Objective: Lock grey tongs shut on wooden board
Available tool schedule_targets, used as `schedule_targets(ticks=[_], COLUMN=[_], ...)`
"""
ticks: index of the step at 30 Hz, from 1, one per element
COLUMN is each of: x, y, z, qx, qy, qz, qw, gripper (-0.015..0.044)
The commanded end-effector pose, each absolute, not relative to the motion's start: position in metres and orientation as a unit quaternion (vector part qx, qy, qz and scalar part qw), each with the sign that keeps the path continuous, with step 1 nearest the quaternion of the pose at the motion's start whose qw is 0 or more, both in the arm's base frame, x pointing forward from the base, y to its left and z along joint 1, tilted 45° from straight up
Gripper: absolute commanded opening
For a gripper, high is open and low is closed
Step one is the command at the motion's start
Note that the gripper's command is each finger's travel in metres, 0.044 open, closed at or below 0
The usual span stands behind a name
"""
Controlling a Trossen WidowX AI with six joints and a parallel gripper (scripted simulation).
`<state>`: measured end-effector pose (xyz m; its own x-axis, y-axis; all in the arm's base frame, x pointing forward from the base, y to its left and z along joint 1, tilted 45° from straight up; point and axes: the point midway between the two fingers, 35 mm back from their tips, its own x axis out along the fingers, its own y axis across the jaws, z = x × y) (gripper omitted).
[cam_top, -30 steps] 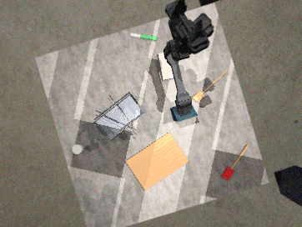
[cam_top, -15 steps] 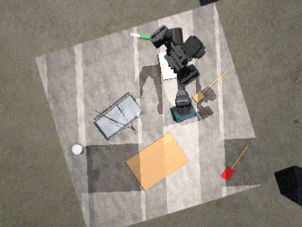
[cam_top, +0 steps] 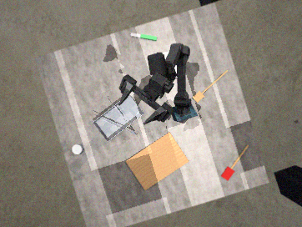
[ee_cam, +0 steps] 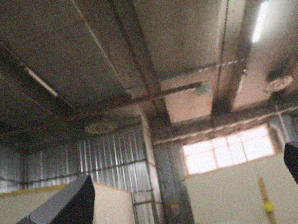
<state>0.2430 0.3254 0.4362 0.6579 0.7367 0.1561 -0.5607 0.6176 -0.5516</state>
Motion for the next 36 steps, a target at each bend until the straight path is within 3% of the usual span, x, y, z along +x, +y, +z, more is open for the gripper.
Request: schedule_targets(ticks=[1, 9, 19, 27, 36], x=[0.3, 0.375, 0.432, 0.439, 0.414], y=[0.316, 0.276, 0.183, 0.091, -0.009], z=[0.384, 0.298, 0.187, 0.112, 0.055], qx=[-0.207, -0.147, -0.033, 0.046, 0.085], qy=[-0.052, 0.141, 0.348, 0.442, 0.451], qz=[0.329, 0.227, -0.009, -0.246, -0.498], qw=[0.92, 0.952, 0.937, 0.862, 0.736], gripper=[0.044, 0.044, 0.044, 0.044, 0.044])
